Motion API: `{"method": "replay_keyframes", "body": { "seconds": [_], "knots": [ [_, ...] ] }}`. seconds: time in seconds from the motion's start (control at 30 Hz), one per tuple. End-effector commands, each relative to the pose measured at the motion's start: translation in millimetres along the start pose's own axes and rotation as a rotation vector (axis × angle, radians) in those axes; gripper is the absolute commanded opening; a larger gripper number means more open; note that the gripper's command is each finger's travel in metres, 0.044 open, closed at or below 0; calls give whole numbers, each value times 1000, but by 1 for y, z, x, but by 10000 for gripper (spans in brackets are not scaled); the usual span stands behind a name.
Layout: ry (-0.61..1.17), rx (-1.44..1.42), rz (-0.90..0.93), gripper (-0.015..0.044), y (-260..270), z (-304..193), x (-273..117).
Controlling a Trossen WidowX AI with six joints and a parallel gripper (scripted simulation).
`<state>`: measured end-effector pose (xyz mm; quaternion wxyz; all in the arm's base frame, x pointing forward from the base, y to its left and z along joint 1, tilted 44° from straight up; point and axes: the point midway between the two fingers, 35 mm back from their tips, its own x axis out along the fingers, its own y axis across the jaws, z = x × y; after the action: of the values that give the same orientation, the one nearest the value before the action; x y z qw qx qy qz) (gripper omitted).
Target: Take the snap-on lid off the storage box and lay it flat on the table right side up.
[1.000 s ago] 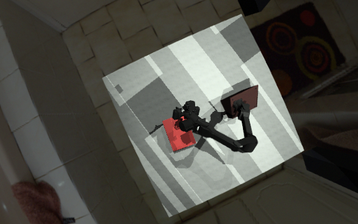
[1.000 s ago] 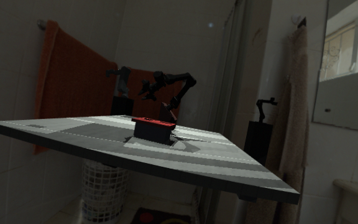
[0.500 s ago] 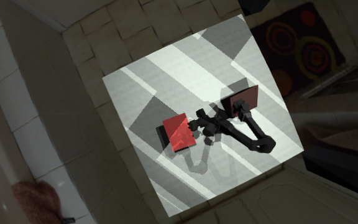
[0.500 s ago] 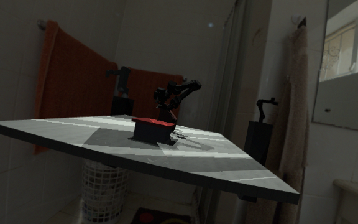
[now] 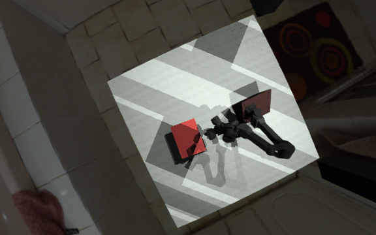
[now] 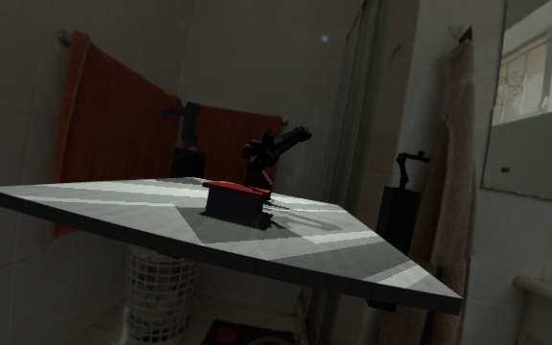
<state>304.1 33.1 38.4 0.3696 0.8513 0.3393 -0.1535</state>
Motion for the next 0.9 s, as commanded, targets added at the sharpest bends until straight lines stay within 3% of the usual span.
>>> {"method": "replay_keyframes", "body": {
  "seconds": [0.0,0.27,0.87],
  "knots": [
    [18,4,0,235,-4,-3,-1],
    [19,7,0,235,-46,-4,34],
    [18,4,-2,235,-45,-5,54]
  ]
}}
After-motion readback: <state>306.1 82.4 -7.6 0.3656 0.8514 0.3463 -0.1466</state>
